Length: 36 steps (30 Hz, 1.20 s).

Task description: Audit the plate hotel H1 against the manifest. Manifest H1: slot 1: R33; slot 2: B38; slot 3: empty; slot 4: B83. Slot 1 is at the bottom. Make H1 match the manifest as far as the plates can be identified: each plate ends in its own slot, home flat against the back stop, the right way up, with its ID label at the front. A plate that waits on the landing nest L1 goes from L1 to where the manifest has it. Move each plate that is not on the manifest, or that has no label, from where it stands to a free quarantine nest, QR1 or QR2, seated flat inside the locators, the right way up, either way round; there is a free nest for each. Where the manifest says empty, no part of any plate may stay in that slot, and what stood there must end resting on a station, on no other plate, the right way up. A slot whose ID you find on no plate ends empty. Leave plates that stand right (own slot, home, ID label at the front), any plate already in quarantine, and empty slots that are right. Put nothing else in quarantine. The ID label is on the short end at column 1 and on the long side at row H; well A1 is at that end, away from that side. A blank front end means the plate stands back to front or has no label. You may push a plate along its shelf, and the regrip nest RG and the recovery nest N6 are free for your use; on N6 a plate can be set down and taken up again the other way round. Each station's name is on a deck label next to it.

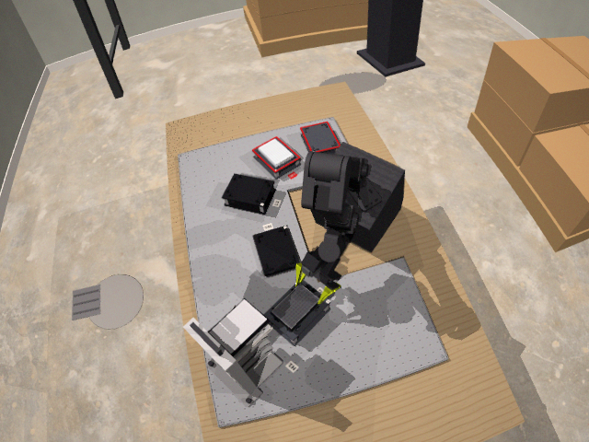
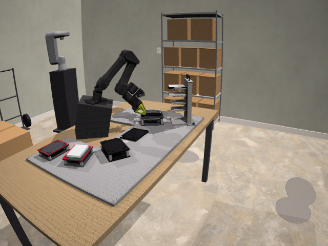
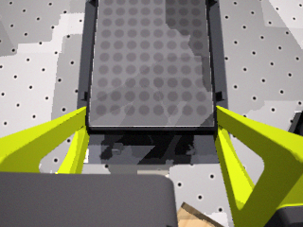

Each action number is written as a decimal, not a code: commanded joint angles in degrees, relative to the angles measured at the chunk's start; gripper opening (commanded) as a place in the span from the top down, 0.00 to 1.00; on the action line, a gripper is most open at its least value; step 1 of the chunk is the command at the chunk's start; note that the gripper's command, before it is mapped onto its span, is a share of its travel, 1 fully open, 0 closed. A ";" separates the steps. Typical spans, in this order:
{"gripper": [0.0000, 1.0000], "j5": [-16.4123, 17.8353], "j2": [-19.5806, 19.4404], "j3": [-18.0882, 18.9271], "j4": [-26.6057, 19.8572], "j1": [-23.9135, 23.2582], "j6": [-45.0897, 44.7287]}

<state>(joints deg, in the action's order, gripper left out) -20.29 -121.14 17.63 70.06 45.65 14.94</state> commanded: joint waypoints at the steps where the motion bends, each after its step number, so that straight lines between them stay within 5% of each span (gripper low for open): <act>1: 0.14 -0.02 -1.40 1.38 1.52 -0.77 -0.25; 34: 0.14 0.11 -5.99 1.43 5.18 -0.40 -0.18; 36: 0.07 0.11 -5.99 1.43 5.18 -0.40 -0.18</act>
<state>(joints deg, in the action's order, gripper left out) -20.32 -126.93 18.61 75.07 45.43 14.87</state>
